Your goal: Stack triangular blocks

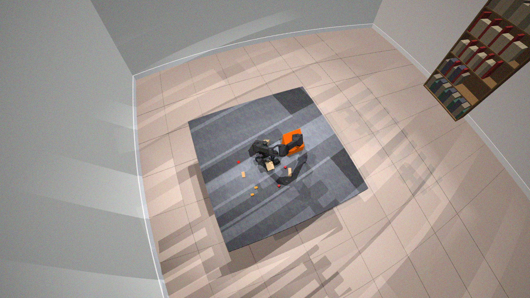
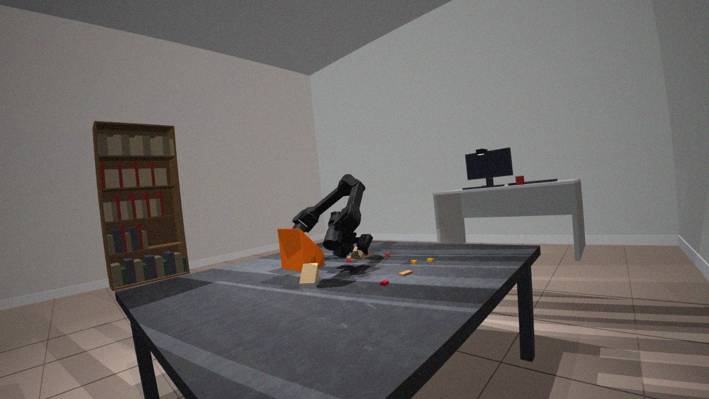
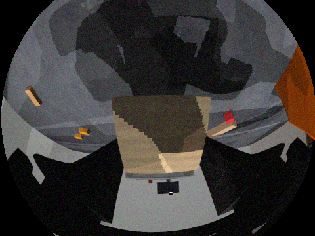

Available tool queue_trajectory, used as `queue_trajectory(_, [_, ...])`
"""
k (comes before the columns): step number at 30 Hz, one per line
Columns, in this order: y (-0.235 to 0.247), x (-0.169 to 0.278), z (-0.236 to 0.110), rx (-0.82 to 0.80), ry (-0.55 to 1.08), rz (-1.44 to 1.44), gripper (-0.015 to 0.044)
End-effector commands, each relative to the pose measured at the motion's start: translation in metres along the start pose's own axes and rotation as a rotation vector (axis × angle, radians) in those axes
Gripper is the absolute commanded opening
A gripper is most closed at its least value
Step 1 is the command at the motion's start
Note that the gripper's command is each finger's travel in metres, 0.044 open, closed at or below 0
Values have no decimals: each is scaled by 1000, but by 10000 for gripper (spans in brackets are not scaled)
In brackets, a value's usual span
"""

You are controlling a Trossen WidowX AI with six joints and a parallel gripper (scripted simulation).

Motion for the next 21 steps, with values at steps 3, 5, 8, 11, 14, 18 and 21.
queue_trajectory(3, [-3, 25, -23, -18, -39, -3, 0])
queue_trajectory(5, [-5, 32, -30, -25, -54, -1, 0])
queue_trajectory(8, [-9, 42, -41, -36, -76, 2, 0])
queue_trajectory(11, [-9, 45, -43, -39, -81, 3, 0])
queue_trajectory(14, [-9, 45, -43, -39, -81, 3, 0])
queue_trajectory(18, [-8, 42, -40, -26, -87, -84, 0])
queue_trajectory(21, [-9, 44, -39, -8, -101, -186, 0])
Point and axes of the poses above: the point midway between the two fingers, 35 mm back from their tips, its own z axis out along the fingers, its own y axis across the jaws, x = y × z, the point moved 7 cm from there along -z, back along the fingers, and after that the axes turned 3 degrees about z, right-handed, at the moved point
